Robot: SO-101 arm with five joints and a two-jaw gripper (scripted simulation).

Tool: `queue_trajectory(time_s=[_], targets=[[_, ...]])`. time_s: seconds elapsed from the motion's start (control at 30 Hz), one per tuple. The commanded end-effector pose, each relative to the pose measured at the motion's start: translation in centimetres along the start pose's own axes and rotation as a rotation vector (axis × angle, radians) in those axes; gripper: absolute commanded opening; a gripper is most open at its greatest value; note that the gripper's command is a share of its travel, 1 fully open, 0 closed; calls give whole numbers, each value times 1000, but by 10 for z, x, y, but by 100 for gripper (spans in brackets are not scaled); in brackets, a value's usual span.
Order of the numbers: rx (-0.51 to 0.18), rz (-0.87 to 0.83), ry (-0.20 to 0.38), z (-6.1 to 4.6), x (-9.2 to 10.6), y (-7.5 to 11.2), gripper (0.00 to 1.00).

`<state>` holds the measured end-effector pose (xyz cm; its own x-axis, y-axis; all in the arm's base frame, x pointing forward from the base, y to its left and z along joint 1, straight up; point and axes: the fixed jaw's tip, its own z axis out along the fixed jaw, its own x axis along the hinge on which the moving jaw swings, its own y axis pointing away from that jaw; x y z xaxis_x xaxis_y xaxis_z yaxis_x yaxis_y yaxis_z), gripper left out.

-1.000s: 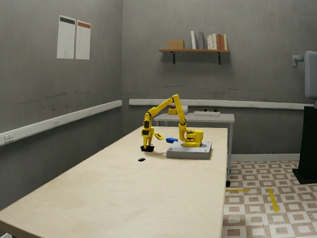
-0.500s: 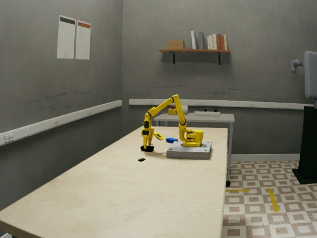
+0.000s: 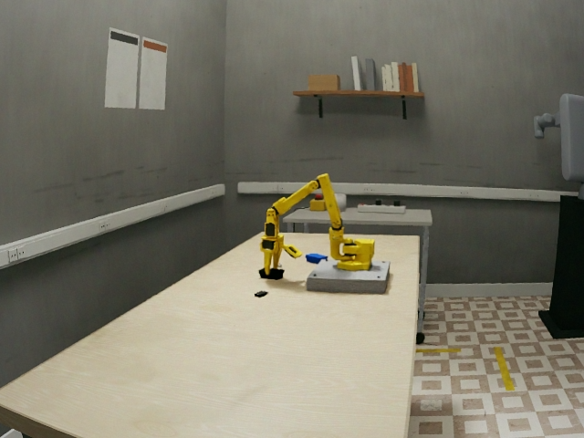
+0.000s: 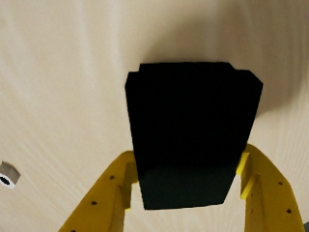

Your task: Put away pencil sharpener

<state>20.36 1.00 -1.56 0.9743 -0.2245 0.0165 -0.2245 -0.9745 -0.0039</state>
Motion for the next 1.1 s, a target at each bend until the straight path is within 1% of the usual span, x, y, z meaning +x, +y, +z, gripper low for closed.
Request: queue_trajectory(time_s=[0.0,0.43,1.07], targets=[[-7,-2,-26,6,-5,3,21],[-7,-2,-26,6,-5,3,21],[-7,-2,-26,6,-5,3,24]])
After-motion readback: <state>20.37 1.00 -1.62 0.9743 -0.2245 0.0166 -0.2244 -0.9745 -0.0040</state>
